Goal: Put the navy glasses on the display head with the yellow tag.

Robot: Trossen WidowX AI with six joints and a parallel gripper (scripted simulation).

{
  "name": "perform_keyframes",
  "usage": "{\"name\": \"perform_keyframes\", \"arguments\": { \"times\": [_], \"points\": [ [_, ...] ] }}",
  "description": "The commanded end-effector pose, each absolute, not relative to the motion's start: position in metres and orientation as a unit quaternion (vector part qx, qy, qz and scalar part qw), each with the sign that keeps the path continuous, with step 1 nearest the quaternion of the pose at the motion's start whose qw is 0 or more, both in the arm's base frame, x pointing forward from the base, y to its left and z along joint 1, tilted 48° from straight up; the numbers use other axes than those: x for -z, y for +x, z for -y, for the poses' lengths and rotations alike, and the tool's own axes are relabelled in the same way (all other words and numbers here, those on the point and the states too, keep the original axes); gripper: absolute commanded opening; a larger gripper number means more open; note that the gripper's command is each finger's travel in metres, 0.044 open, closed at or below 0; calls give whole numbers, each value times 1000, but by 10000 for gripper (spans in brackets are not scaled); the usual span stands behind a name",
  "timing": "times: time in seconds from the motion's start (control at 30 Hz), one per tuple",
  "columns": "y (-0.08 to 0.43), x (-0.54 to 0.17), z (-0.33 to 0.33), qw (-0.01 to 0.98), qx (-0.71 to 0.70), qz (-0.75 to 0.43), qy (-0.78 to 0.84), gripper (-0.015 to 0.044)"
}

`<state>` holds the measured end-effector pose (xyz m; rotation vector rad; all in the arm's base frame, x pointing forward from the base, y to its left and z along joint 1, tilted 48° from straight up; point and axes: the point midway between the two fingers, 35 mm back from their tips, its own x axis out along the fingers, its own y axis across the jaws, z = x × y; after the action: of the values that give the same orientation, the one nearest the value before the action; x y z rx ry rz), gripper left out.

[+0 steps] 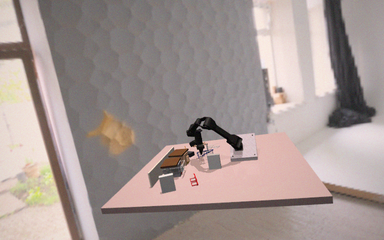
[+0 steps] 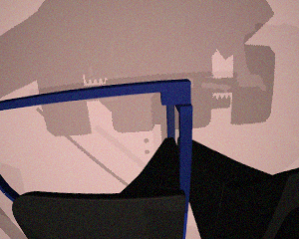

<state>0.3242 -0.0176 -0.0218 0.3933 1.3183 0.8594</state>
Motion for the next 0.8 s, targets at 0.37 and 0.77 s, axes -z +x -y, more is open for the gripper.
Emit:
{"name": "perform_keyframes", "arguments": {
  "times": [0.37, 0.77],
  "points": [
    [327, -21, 68, 695, -386, -583, 169, 0],
    [332, -5, 88, 712, -463, -524, 68, 0]
  ]
}}
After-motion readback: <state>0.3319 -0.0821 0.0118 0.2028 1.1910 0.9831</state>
